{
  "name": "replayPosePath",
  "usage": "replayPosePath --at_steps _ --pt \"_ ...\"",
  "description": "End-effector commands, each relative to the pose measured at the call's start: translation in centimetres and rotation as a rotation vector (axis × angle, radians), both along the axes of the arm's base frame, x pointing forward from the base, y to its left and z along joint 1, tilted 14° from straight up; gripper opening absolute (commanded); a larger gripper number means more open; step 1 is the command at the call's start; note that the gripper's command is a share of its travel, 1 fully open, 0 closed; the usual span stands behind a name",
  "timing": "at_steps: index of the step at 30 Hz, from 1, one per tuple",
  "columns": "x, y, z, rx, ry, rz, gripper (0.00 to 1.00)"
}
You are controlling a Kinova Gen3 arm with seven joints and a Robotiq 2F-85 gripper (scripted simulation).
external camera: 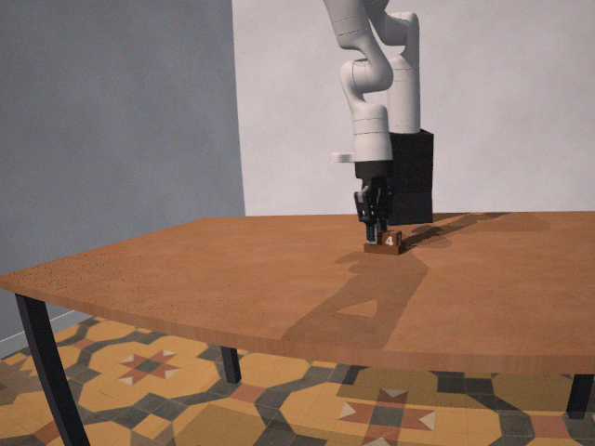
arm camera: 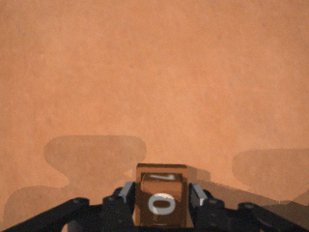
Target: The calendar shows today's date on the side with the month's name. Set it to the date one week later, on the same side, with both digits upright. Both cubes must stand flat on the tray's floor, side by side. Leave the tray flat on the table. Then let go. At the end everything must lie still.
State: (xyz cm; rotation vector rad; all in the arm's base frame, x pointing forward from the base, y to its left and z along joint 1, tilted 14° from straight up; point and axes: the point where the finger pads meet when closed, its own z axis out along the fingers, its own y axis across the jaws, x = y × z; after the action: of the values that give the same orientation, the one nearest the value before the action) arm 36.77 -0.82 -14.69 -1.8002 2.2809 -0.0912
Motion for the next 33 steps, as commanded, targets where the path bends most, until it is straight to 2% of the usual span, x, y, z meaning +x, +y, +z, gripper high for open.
replayPosePath --at_steps 1,23,24,33 --pt "0.03 -0.01 0.04 0.0 -0.001 0.0 0.46" --pt "0.03 -0.01 0.04 0.0 -0.001 0.0 0.46" --pt "0.03 -0.01 0.04 0.0 -0.001 0.0 0.26" --pt "0.03 -0.01 0.04 0.0 -0.001 0.0 0.26"
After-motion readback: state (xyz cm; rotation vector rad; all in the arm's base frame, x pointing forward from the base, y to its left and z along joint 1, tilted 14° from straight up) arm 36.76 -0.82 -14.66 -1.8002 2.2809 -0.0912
